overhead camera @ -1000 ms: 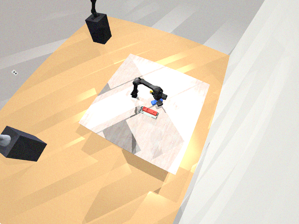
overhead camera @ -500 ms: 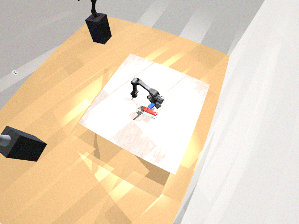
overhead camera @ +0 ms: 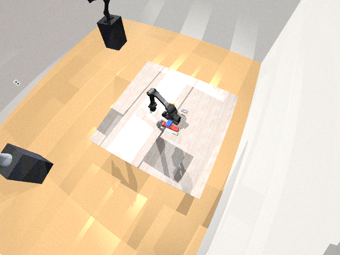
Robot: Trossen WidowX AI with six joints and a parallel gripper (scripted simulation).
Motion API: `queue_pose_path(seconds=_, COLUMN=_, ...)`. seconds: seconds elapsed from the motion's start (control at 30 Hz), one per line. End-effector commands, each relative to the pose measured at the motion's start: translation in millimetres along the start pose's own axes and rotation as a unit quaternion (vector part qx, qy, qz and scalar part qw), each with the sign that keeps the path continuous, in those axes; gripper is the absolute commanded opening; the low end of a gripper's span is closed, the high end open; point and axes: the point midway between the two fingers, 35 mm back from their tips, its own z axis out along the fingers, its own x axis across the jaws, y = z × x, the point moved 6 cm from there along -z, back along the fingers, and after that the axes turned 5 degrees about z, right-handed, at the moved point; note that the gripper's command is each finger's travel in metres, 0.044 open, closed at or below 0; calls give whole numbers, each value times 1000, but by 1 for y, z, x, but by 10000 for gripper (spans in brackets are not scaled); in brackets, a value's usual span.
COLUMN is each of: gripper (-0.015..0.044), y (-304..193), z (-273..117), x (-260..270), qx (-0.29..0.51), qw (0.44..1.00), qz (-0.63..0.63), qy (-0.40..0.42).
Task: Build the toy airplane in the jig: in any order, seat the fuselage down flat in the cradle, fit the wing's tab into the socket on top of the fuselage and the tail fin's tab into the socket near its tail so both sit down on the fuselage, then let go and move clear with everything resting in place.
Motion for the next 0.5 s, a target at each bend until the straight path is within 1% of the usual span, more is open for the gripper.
queue_pose_path(seconds=0.0, gripper=0, y=-11, z=2, x=6, qx=2, qw=999, qz=-37, qy=-1)
queue_pose_path(seconds=0.23, gripper=0, y=-25, z=6, x=14, qx=4, qw=996, qz=-88, qy=0)
queue_pose_path(seconds=0.47, gripper=184, y=-25, z=6, x=14, qx=3, qw=996, qz=-88, qy=0)
